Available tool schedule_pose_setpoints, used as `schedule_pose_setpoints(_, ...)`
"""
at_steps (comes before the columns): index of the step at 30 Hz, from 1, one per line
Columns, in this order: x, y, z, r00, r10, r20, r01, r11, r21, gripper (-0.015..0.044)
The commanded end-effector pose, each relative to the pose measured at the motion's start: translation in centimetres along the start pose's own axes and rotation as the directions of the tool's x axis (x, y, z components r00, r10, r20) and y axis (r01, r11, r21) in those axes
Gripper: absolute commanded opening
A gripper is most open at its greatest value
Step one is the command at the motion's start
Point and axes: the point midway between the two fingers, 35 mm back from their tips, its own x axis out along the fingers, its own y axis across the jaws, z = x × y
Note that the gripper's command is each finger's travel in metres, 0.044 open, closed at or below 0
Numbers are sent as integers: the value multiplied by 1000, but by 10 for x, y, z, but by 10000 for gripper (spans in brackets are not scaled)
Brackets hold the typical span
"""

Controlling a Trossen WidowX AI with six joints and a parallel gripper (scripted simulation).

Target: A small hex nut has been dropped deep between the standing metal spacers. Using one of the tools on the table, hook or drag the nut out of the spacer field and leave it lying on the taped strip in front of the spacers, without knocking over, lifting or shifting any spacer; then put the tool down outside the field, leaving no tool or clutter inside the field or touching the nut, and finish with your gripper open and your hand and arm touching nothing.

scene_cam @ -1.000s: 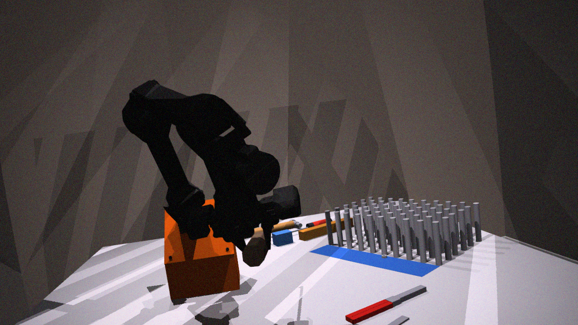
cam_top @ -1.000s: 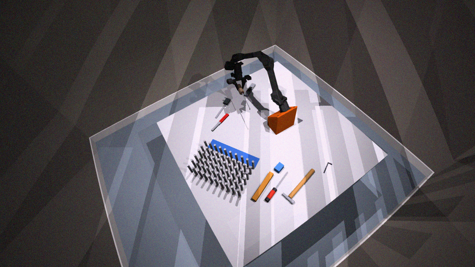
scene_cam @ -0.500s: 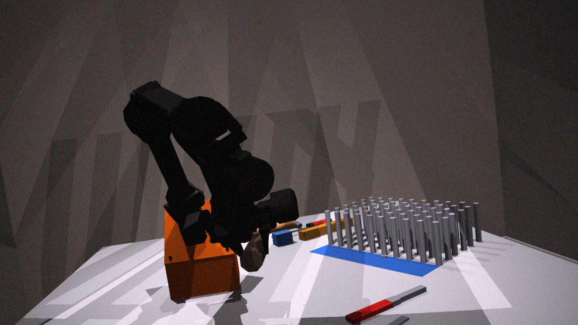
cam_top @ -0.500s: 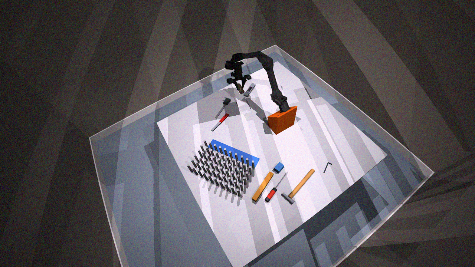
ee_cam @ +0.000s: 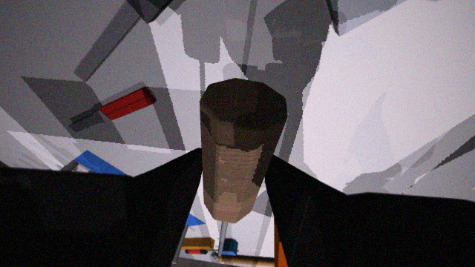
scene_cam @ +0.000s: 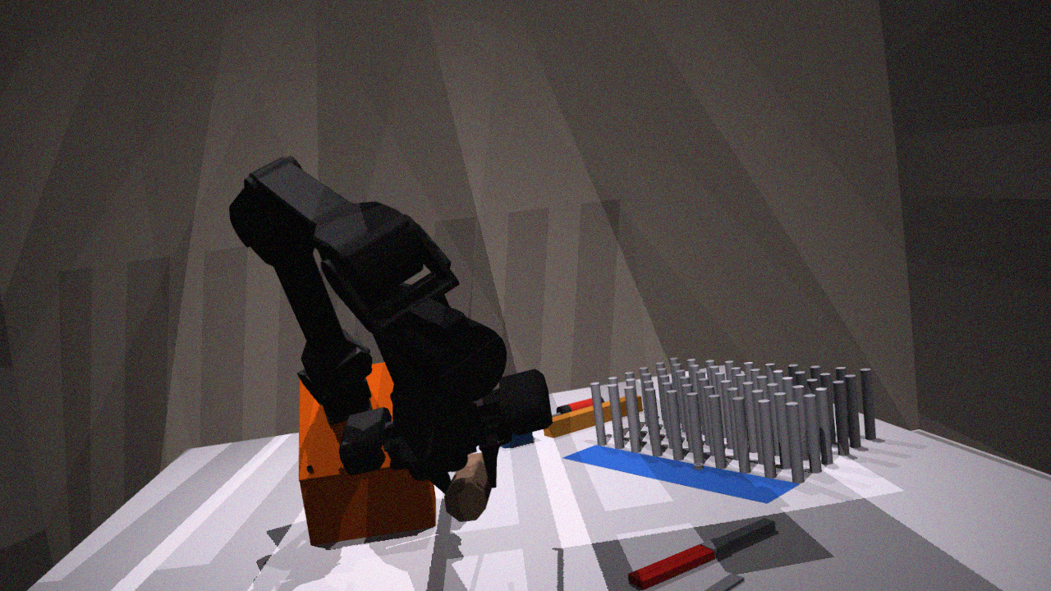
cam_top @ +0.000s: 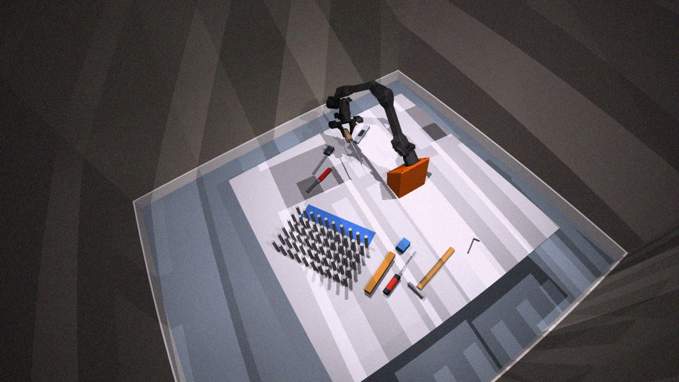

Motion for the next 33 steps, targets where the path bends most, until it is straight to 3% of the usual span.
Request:
schedule_pose_setpoints(1,8,0,1,1000,-1,-11,0,1000,-5,0)
schedule_pose_setpoints(33,56,-5,23,1000,-2,-10,2,1000,-6,0)
